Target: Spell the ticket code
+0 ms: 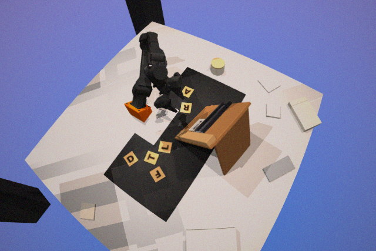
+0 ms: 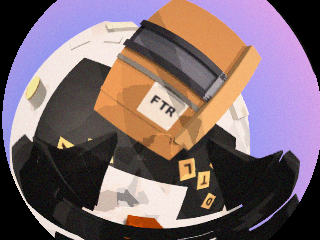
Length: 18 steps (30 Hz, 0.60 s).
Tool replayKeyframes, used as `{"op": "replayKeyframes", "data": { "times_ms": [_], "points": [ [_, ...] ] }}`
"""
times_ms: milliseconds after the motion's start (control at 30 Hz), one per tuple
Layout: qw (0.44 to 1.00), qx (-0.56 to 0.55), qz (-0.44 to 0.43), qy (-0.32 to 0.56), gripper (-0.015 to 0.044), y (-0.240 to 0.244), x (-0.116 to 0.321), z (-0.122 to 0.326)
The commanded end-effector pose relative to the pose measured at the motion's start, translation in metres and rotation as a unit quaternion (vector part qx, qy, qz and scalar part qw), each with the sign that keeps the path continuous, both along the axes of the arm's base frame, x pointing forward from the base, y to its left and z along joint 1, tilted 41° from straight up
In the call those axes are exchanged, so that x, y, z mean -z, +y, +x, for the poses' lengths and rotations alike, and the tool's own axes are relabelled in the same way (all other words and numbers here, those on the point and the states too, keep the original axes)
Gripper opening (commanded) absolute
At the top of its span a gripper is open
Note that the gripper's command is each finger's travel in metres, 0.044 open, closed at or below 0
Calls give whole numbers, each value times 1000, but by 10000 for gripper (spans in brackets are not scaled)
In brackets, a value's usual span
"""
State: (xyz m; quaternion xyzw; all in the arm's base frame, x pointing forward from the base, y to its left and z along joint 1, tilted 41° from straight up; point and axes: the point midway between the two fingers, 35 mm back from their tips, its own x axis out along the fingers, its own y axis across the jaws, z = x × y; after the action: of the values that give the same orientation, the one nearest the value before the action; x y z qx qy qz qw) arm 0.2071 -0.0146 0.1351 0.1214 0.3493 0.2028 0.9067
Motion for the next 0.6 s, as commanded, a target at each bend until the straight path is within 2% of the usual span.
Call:
{"op": "replayKeyframes", "data": {
  "times_ms": [0, 567],
  "points": [
    [973, -158, -93, -138, 440, -25, -36, 4],
    [884, -239, -231, -328, 440, -67, -72, 11]
  ]
}}
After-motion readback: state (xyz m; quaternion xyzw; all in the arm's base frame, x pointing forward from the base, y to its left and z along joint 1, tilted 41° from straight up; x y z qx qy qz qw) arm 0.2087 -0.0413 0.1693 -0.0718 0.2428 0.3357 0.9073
